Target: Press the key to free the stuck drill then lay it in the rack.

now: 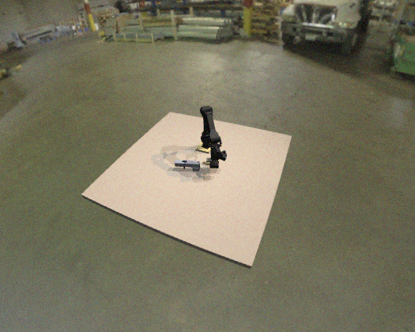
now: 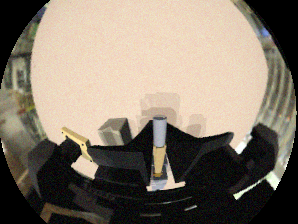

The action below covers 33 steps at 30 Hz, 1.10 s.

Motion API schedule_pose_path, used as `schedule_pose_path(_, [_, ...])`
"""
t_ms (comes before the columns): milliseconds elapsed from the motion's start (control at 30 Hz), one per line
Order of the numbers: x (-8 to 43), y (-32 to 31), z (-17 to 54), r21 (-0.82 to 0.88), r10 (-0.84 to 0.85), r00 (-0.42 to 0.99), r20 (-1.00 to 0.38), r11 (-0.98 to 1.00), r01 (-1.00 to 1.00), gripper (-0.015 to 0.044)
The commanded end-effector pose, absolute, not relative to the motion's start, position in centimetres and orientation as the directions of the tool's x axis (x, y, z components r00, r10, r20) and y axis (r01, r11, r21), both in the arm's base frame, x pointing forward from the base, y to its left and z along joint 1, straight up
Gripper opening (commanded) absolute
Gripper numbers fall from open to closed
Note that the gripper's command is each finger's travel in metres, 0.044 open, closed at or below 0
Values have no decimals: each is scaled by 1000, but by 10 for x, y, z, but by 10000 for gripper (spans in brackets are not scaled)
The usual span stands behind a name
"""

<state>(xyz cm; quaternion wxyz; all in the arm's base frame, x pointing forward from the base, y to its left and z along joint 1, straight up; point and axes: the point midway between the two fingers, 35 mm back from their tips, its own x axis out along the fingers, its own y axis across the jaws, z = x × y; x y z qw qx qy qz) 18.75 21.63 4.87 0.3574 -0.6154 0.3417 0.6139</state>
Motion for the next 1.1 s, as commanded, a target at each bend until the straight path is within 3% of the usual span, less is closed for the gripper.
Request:
schedule_pose_path(0, [188,216,52,-27,23,18,-1000,-510,-860,0])
schedule_pose_path(1067, [187,215,59,-27,23,18,-1000,-510,-860,0])
